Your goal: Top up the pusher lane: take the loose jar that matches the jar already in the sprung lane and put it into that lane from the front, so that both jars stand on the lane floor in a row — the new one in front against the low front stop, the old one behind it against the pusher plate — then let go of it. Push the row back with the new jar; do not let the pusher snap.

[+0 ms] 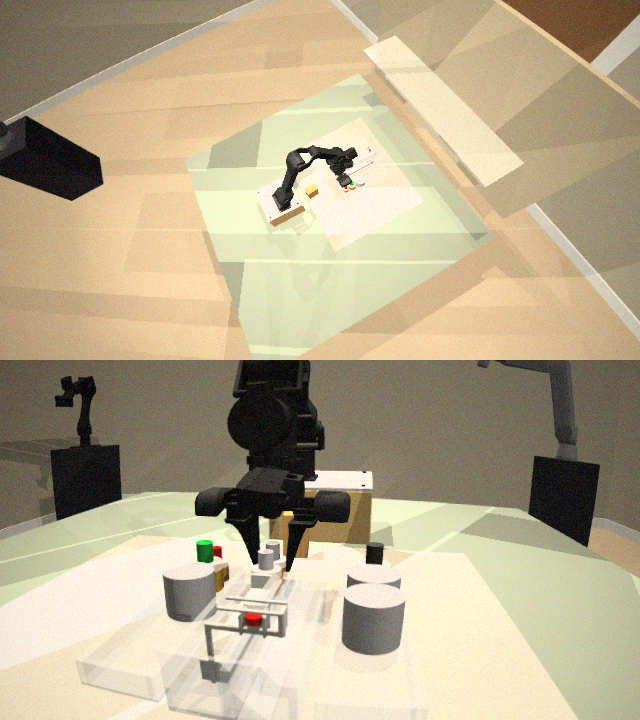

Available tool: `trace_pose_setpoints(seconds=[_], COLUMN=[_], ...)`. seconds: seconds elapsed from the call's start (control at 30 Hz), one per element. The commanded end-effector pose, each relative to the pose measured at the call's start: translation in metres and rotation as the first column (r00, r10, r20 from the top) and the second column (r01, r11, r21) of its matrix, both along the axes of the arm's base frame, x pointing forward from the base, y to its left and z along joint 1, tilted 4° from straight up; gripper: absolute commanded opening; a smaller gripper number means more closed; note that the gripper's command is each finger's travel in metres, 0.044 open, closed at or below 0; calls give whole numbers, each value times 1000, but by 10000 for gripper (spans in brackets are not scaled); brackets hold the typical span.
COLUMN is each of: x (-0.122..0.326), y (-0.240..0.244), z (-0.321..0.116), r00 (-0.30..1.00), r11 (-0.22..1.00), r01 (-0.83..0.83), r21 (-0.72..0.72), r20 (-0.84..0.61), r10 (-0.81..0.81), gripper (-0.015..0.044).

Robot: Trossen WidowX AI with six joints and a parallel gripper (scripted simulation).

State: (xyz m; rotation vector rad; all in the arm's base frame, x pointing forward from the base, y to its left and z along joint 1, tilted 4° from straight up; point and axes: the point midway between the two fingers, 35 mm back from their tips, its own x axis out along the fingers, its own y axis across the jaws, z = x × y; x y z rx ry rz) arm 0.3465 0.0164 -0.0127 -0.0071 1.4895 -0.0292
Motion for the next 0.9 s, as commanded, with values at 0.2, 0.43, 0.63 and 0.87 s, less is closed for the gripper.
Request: trace_pose_setpoints(seconds=[0.2, 0.43, 0.63, 0.87], x=[1, -3, -3, -2], y=[1, 0, 0, 0], z=[0, 0, 0, 0], r00=[1000, 1000, 1000, 1000], r11=[1000, 1000, 1000, 1000], r01=[-2, -2, -2, -2], r21=[4, 3, 3, 3], r20=[12, 12, 12, 12], r10=[2, 2, 2, 2], gripper=[0, 0, 0, 131])
